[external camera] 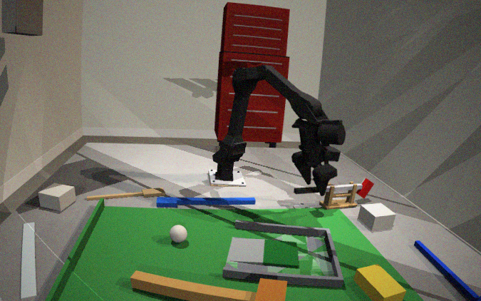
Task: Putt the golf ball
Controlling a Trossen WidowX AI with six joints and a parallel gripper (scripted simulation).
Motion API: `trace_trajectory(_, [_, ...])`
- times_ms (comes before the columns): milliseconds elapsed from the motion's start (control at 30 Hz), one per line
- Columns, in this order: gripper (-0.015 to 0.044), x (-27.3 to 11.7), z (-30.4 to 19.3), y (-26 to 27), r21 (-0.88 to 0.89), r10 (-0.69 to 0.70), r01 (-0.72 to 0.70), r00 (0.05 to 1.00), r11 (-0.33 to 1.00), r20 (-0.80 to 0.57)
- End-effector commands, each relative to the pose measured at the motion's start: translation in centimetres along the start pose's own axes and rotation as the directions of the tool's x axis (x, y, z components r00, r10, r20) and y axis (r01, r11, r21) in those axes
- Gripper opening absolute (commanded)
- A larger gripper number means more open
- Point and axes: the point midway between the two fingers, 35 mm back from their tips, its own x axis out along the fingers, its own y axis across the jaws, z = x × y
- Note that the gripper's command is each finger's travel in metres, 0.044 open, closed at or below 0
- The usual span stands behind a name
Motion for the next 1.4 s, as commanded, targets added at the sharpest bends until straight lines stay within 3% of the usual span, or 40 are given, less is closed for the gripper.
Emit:
trace_trajectory(0, [0.044, 1.0, -0.4, 0.2, 0.002, 0.012, -0.012, 1.0, 1.0, -0.005])
trace_trajectory(733, [0.044, 3.3, -1.0, 0.3, 0.002, 0.012, -0.012, 1.0, 1.0, -0.005])
trace_trajectory(1233, [0.0046, 3.0, -0.9, 0.1, 0.0, 0.006, -0.006, 1.0, 1.0, -0.003])
trace_trajectory(1367, [0.002, 3.0, -0.9, 0.1, 0.0, 0.006, -0.006, 1.0, 1.0, -0.003])
